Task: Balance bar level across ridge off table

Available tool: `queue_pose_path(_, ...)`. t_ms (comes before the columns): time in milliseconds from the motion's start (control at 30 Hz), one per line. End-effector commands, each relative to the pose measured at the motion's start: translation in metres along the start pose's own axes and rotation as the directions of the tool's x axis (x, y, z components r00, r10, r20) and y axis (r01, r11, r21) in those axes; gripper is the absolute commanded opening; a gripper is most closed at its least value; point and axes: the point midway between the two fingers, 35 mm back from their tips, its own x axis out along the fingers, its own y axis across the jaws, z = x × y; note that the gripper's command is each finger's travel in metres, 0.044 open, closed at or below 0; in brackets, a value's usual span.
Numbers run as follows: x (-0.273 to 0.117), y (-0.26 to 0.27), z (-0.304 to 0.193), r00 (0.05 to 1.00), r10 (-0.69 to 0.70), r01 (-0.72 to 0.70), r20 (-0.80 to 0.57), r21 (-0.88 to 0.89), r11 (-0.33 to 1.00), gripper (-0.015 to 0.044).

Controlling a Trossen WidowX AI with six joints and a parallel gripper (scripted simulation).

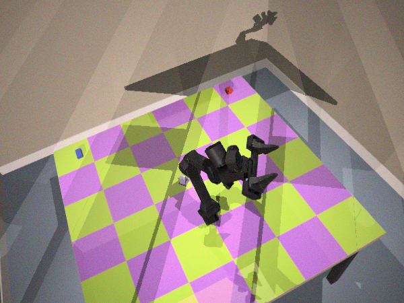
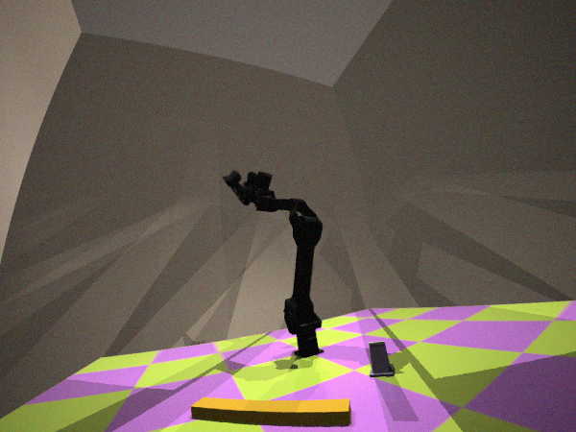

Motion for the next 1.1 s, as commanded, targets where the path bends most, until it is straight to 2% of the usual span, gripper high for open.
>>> queue_pose_path(0, 0.0, 0.0, -0.001, 1.0, 0.0, 0.0, -0.002, 0.0, 1.0, 0.0374)
queue_pose_path(67, 0.002, 0.001, -0.008, 1.0, 0.002, -0.002, -0.018, 0.003, 1.0, 0.0321)
queue_pose_path(100, 0.004, 0.001, -0.013, 1.0, 0.004, -0.003, -0.03, 0.004, 1.0, 0.0315)
queue_pose_path(633, 0.021, 0.025, -0.102, 0.967, 0.053, -0.049, -0.251, 0.022, 0.999, 0.0315)
queue_pose_path(833, 0.026, 0.045, -0.121, 0.956, 0.101, -0.083, -0.277, 0.076, 0.994, 0.0315)
queue_pose_path(1067, 0.026, 0.062, -0.152, 0.926, 0.134, -0.119, -0.354, 0.062, 0.991, 0.0315)
